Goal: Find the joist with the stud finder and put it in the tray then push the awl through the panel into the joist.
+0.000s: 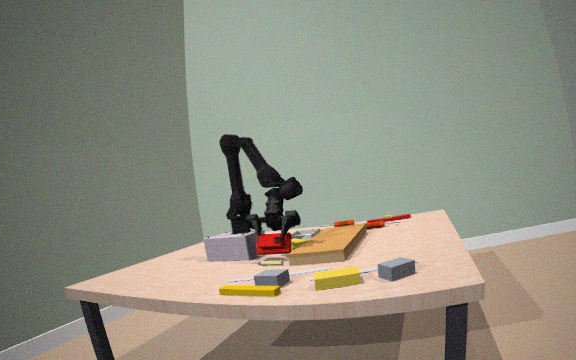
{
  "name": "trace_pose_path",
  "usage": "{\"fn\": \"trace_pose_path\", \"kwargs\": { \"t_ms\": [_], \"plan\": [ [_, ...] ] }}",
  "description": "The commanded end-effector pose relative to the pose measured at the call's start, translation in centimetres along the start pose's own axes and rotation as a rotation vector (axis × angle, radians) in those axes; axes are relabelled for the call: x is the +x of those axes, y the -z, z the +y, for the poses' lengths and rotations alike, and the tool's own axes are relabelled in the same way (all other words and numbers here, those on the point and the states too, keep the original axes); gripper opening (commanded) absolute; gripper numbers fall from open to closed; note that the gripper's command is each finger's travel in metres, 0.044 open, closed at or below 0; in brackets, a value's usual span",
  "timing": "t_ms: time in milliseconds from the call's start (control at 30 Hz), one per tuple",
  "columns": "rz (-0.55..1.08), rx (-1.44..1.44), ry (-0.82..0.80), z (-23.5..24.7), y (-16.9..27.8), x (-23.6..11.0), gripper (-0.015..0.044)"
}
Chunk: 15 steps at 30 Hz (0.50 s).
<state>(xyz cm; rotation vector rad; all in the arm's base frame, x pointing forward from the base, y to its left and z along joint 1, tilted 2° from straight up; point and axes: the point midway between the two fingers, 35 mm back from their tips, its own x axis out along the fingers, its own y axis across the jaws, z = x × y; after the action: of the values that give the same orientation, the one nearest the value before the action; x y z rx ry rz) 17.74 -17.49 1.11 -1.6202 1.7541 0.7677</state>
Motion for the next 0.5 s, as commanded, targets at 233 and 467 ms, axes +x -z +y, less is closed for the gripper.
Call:
{"fn": "trace_pose_path", "kwargs": {
  "t_ms": [233, 467],
  "plan": [
    [0.074, 0.005, -0.002, 0.0, -0.1, 0.02, 0.0],
    [0.131, 0.006, -0.004, 0.0, -0.28, 0.07, 0.0]
  ]
}}
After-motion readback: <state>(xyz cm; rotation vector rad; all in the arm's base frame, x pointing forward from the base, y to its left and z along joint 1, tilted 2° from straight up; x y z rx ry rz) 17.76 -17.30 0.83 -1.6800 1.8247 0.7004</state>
